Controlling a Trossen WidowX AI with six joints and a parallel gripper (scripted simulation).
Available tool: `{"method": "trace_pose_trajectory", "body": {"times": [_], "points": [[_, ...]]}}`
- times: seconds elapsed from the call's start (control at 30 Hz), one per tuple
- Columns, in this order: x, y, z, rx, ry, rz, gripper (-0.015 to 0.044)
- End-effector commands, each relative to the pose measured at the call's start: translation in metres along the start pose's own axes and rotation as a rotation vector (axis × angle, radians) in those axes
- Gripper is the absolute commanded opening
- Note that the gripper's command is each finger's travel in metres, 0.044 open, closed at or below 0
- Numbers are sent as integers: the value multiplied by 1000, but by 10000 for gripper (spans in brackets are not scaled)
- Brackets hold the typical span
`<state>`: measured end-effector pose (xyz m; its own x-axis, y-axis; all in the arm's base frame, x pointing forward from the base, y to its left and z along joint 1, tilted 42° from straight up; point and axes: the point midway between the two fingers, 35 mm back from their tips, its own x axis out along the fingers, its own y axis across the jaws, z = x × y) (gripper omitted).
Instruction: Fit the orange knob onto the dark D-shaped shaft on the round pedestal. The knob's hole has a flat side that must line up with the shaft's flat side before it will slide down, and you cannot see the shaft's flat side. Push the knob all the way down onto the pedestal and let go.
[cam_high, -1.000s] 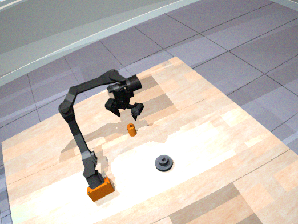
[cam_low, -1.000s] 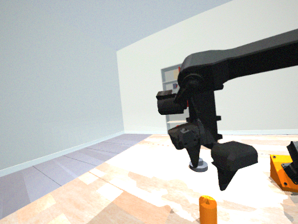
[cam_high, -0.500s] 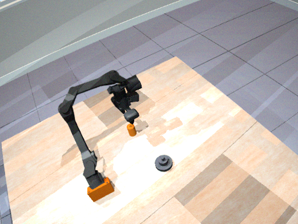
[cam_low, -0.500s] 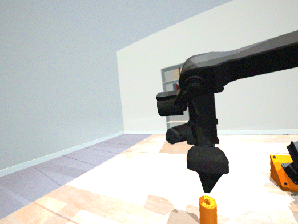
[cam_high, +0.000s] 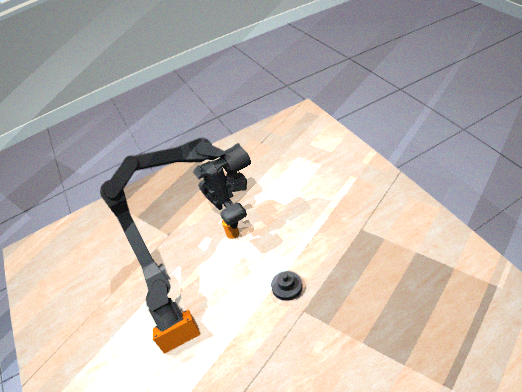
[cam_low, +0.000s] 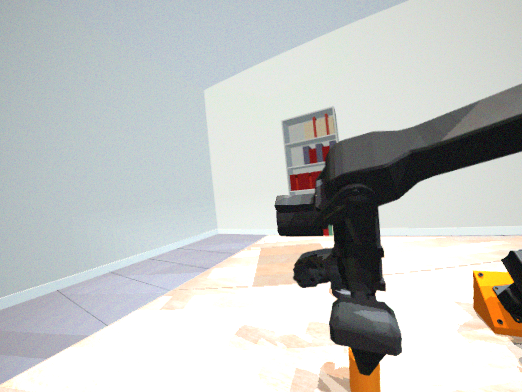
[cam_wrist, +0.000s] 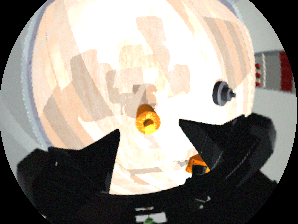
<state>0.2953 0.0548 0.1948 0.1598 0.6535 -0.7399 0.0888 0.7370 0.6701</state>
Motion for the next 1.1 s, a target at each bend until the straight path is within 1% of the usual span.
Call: {"method": "trace_pose_trajectory", "body": {"times": [0.0, 1.07], "points": [[4, 1, 0, 0, -3, 1, 440], [56, 1, 0, -1, -4, 4, 440]]}}
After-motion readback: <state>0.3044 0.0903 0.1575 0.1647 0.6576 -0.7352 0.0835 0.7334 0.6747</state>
